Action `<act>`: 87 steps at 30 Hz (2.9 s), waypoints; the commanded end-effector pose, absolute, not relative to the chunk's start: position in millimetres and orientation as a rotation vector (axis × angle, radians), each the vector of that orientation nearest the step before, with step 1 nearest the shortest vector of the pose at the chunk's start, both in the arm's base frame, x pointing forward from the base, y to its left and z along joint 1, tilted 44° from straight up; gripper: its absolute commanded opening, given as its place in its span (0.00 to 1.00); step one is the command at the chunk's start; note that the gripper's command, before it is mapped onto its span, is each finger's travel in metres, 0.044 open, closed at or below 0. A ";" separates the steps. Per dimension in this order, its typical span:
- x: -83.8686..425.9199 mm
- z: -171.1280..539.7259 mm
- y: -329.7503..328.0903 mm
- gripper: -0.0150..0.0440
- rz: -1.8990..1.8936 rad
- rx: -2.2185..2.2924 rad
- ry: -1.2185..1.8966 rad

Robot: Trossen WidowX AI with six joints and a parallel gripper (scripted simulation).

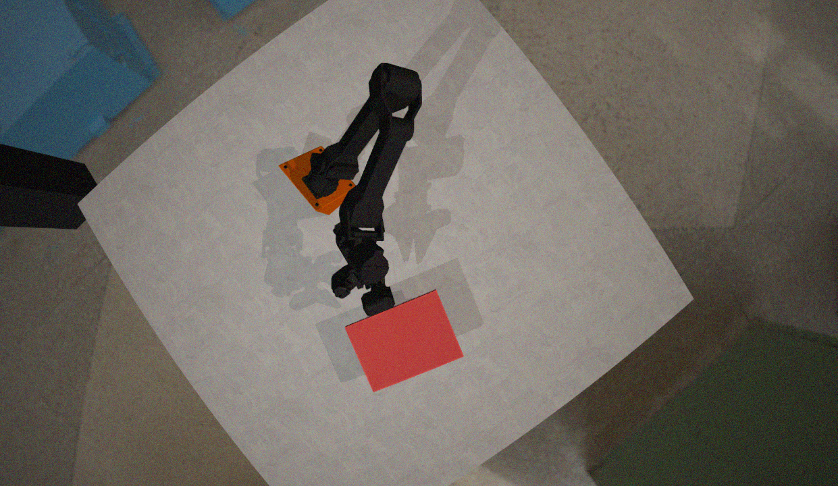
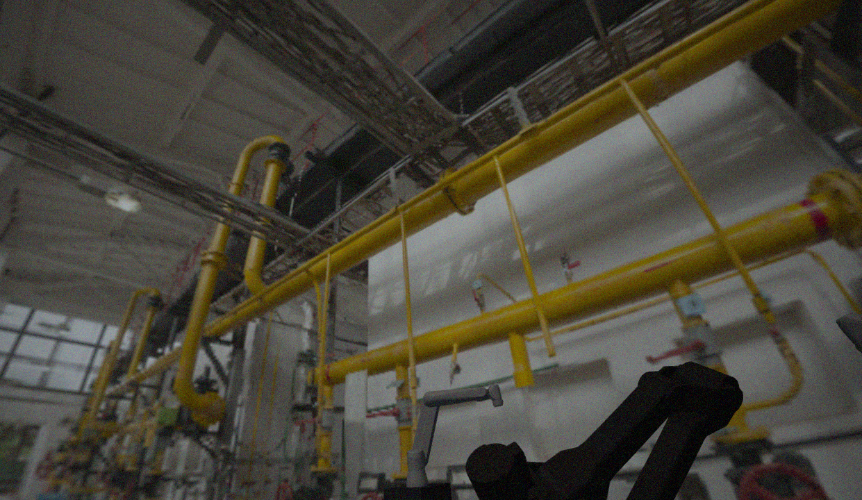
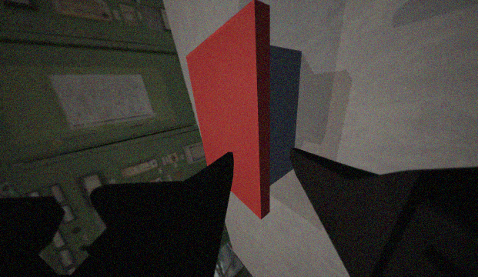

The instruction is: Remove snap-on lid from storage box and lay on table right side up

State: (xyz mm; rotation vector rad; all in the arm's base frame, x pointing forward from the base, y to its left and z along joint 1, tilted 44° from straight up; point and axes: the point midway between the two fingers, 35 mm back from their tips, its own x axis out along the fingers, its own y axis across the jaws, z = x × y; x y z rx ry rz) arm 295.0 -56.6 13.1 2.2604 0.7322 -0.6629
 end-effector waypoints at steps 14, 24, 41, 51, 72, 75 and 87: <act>315.6 -5.6 -47.3 0.65 -0.668 2.263 0.728; 325.8 -16.0 -40.2 0.65 -0.664 2.267 0.726; 326.4 -16.7 -39.7 0.28 -0.664 2.267 0.726; 326.9 -14.4 -40.8 0.25 -0.657 2.266 0.727; 326.2 -11.2 -43.6 0.25 -0.657 2.266 0.727; 326.1 -10.7 -44.0 0.25 -0.657 2.266 0.727; 325.9 -8.9 -45.6 0.25 -0.657 2.266 0.727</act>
